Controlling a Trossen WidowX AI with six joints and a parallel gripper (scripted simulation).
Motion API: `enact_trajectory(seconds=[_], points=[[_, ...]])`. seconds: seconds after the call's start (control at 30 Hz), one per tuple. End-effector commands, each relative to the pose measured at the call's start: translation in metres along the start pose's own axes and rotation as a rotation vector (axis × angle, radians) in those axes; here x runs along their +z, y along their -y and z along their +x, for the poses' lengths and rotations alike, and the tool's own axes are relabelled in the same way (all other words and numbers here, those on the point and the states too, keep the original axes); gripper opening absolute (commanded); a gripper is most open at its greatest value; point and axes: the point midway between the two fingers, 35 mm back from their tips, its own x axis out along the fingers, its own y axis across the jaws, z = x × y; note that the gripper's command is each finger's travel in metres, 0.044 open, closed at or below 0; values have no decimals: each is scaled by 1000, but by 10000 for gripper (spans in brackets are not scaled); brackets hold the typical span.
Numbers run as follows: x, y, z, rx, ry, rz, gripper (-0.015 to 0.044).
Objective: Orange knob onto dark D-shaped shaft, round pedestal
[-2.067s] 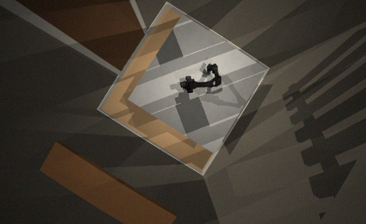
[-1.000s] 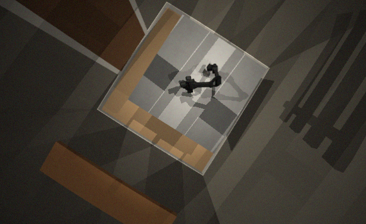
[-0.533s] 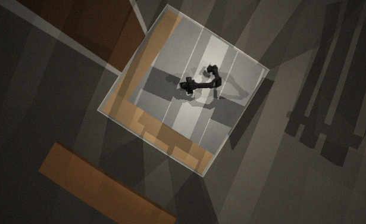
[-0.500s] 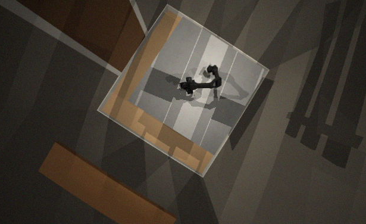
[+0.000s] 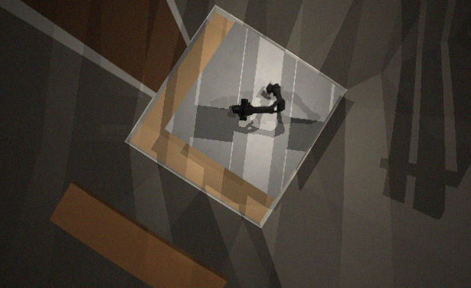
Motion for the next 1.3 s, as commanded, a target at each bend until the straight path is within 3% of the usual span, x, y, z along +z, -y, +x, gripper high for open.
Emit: enact_trajectory(seconds=[0.0, 0.6, 0.83, 1.27], points=[[0, -1, 0, 1, 4, 8, 0], [0, -2, -3, 1, 4, 8, 0], [1, -2, -4, 1, 4, 207, 0], [1, 0, 0, 1, 4, 217, 0]])
